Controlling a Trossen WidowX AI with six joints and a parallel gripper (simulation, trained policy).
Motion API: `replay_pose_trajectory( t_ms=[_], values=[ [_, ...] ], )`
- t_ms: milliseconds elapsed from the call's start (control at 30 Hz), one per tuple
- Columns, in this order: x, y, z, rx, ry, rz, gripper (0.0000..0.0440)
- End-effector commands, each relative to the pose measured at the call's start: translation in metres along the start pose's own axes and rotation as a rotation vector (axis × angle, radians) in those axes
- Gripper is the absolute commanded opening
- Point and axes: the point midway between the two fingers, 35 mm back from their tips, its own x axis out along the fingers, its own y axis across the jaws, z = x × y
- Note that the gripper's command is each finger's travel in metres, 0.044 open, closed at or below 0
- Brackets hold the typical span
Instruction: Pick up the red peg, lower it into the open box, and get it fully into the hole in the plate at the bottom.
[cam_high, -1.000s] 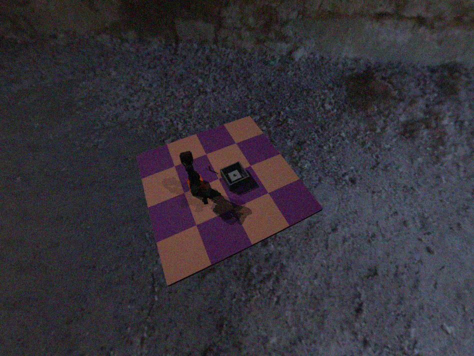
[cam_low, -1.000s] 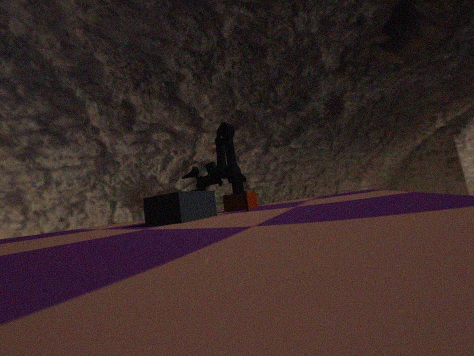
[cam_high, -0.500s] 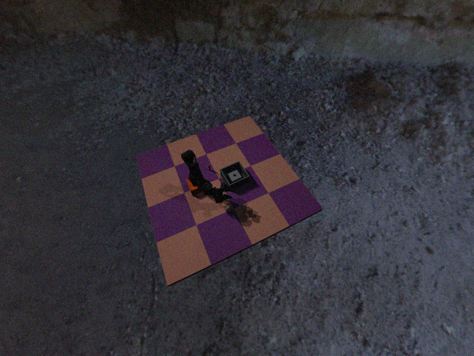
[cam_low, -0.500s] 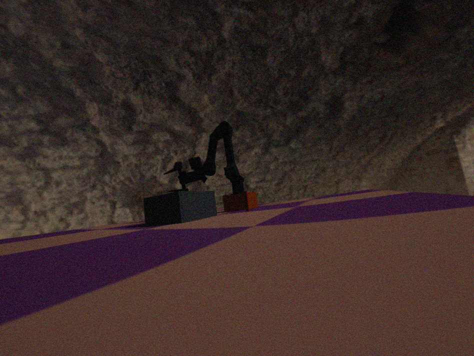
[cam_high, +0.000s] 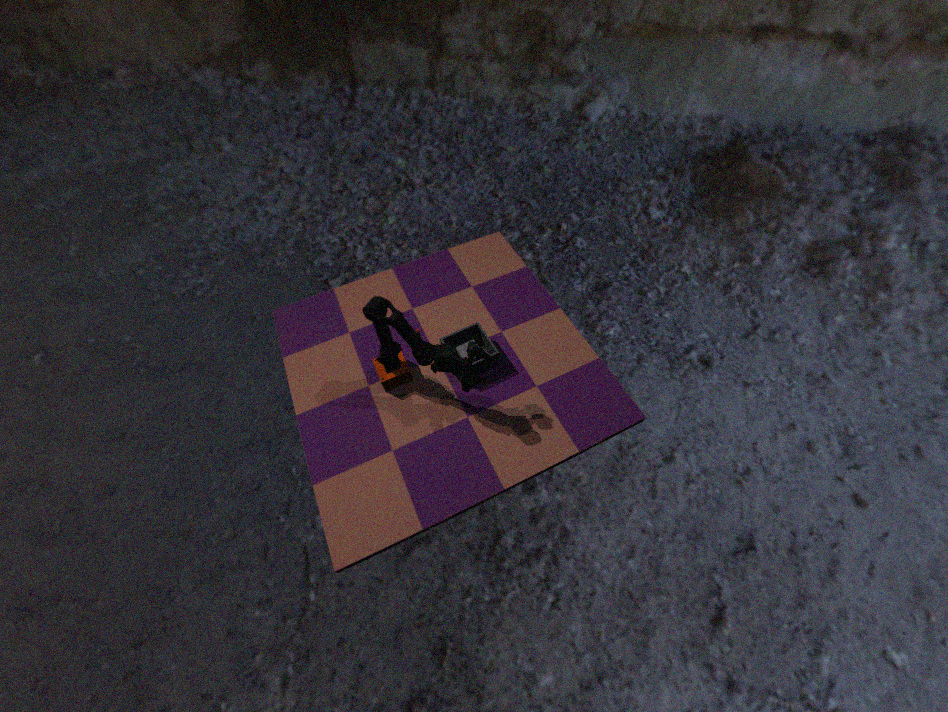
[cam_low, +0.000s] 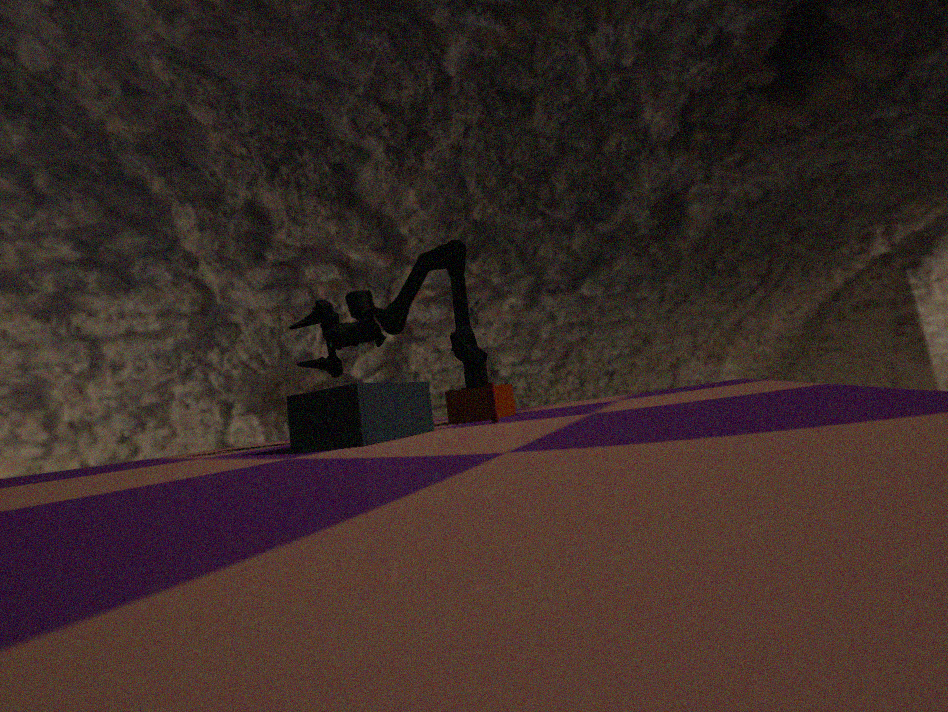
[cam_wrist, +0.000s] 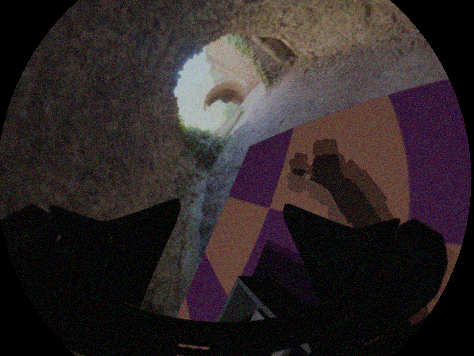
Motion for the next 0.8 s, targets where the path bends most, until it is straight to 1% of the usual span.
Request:
replay_pose_trajectory(
  t_ms=[0, 200, 400, 600, 767],
  values=[
    [0.014, 0.026, -0.010, -0.086, 0.013, 0.004, 0.0440],
    [0.032, 0.070, -0.036, -0.210, 0.068, -0.003, 0.0440],
    [0.037, 0.111, -0.072, -0.311, 0.154, -0.022, 0.0440],
    [0.028, 0.137, -0.119, -0.390, 0.282, -0.070, 0.0440],
    [0.010, 0.145, -0.165, -0.438, 0.419, -0.144, 0.0440]
  ],
)
